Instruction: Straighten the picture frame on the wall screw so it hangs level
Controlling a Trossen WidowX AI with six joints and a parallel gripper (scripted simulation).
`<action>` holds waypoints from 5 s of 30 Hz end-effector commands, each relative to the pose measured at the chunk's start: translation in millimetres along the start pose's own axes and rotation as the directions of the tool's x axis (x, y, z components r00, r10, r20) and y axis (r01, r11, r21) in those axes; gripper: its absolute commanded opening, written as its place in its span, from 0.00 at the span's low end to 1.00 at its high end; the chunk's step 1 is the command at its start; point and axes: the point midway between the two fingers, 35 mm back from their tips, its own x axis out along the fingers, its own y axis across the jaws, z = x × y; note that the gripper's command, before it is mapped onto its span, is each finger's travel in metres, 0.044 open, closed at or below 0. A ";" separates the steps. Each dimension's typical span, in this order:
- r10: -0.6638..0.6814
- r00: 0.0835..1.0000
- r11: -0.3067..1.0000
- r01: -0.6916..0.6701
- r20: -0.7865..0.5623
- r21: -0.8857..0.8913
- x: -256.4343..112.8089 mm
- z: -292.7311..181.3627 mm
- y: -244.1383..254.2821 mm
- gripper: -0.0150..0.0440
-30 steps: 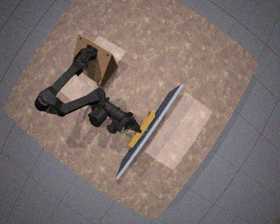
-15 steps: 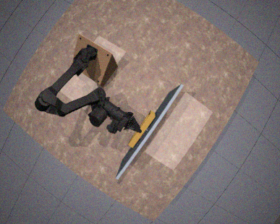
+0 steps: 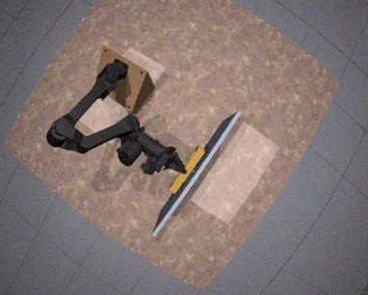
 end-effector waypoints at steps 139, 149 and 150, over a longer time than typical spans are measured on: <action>-0.015 1.000 0.998 0.016 -0.015 0.058 -185.1 -2.5 26.8 0.69; -0.016 1.000 0.998 0.017 -0.014 0.056 -185.1 -2.5 26.9 0.69; -0.016 1.000 0.998 0.017 -0.014 0.056 -185.1 -2.5 26.9 0.69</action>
